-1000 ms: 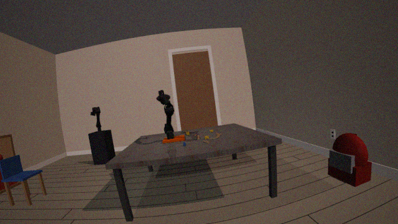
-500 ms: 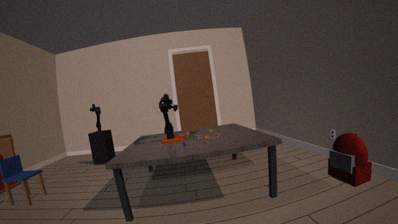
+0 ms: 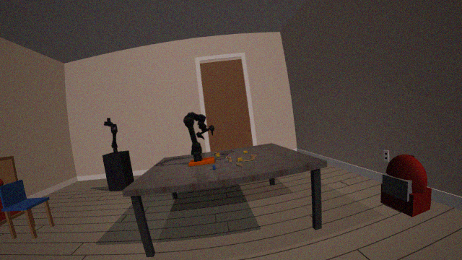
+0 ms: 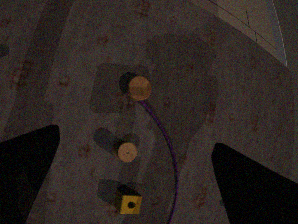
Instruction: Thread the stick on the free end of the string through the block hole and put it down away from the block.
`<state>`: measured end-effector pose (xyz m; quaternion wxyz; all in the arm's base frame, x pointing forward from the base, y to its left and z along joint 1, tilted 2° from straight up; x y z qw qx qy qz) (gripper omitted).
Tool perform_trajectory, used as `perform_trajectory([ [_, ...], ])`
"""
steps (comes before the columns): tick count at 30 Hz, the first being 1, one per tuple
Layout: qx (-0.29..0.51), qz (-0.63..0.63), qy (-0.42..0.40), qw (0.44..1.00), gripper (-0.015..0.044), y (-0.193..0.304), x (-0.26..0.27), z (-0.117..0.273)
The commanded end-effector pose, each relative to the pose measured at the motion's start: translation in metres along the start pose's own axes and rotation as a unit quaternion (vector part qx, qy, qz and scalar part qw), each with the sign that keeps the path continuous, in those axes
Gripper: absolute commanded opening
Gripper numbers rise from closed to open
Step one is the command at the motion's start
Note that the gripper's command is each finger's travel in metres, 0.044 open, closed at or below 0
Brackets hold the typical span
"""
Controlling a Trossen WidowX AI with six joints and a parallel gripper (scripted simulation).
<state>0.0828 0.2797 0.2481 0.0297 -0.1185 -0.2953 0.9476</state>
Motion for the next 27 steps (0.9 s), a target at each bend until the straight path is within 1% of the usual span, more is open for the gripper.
perform_trajectory([
  [1,0.123,0.169,-0.047,0.977,0.044,0.033,-0.035,-0.049],
  [8,0.183,0.276,-0.12,0.936,0.044,0.063,-0.057,-0.077],
  [15,0.21,0.362,-0.211,0.884,0.044,0.096,-0.076,-0.098],
  [27,0.211,0.366,-0.216,0.88,0.044,0.098,-0.077,-0.099],
])
Point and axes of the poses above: the point midway between the two fingers, 35 mm back from their tips, its own z axis back along the fingers, its own x axis across the jaws, y = z × x, the point moved 5 cm from there along z, back along the fingers, and after that the axes turned 12 degrees about -z, right-handed, at the moved point
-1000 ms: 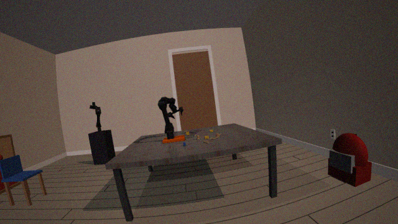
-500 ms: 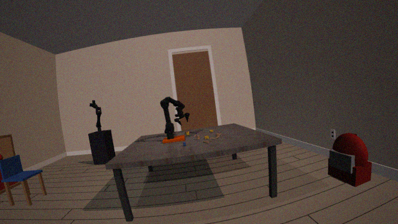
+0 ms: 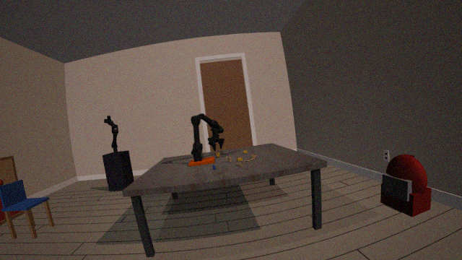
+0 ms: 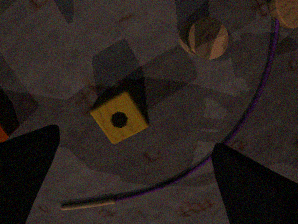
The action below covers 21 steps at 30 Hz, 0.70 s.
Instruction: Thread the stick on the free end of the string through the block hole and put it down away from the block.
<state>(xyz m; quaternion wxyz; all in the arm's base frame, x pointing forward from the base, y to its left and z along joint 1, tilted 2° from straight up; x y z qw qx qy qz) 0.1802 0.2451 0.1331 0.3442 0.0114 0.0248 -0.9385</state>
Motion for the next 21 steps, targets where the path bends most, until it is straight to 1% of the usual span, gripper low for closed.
perform_trajectory([
  [1,-0.003,0.016,-0.011,1.0,0.044,0.0024,-0.0011,-0.0031],
  [8,-0.003,0.016,-0.011,1.0,0.044,0.0024,-0.0011,-0.0031],
  [10,-0.002,-0.016,-0.011,1.0,0.044,0.0024,-0.0008,-0.0026],
  [12,-0.001,-0.104,-0.011,0.995,0.044,0.0026,-0.0002,-0.0013],
  [15,0.0,-0.248,-0.011,0.969,0.044,0.003,0.001,0.0008],
  [18,0.002,-0.386,-0.011,0.922,0.044,0.0034,0.0021,0.003],
  [21,0.004,-0.517,-0.01,0.856,0.044,0.0037,0.0033,0.0051],
])
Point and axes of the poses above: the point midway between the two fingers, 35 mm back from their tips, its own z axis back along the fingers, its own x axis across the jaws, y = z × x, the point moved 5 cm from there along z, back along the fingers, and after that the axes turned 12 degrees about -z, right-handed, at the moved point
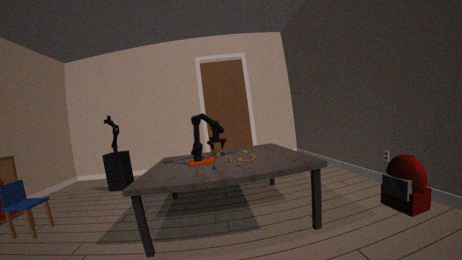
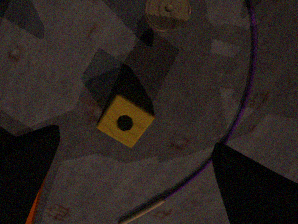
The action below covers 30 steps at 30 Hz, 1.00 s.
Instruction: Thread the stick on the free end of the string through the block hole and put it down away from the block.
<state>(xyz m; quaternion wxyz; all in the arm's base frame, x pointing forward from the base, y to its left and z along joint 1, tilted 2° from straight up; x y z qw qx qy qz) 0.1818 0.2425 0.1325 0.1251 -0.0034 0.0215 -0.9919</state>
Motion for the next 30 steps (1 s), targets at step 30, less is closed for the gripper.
perform_trajectory([
  [30,0.0,-0.853,-0.002,0.522,0.044,0.0061,0.0069,0.0154],
])
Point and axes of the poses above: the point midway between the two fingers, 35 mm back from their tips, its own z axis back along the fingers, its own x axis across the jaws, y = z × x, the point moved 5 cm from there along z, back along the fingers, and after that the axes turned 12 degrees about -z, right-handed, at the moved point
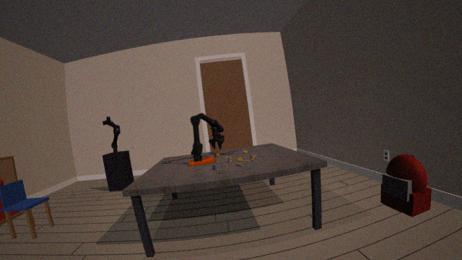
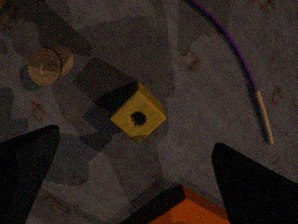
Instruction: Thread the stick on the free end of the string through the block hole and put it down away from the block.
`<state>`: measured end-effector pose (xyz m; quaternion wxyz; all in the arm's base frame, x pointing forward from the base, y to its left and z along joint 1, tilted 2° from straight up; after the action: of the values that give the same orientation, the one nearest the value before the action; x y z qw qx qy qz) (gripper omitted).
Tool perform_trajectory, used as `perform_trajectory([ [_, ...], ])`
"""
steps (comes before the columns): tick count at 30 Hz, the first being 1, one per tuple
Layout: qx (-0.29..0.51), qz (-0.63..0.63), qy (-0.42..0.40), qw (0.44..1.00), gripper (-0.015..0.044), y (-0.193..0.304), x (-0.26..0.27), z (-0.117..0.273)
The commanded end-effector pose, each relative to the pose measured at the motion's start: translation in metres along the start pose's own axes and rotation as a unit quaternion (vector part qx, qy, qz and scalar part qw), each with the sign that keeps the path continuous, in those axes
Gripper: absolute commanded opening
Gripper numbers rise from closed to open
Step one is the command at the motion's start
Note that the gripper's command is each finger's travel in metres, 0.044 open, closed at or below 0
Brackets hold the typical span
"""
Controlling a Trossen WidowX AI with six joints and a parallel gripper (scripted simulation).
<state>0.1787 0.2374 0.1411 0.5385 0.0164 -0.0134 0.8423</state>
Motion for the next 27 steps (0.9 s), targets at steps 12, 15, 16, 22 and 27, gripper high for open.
perform_trajectory([
  [12,0.001,-0.322,-0.002,0.947,0.044,0.003,-0.0017,0.0066],
  [15,0.001,-0.322,-0.002,0.947,0.044,0.003,-0.0017,0.0066],
  [16,0.001,-0.322,-0.002,0.947,0.044,0.003,-0.0017,0.0066],
  [22,0.001,-0.322,-0.002,0.947,0.0361,0.003,-0.0017,0.0066],
  [27,0.001,-0.322,-0.002,0.947,0.0244,0.003,-0.0017,0.0066],
])
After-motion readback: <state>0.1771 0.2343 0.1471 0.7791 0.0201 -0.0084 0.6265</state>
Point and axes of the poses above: the point midway between the two fingers, 35 mm back from their tips, its own z axis back along the fingers, its own x axis across the jaws, y = z × x, the point moved 5 cm from there along z, back along the fingers, and after that the axes turned 12 degrees about -z, right-handed, at the moved point
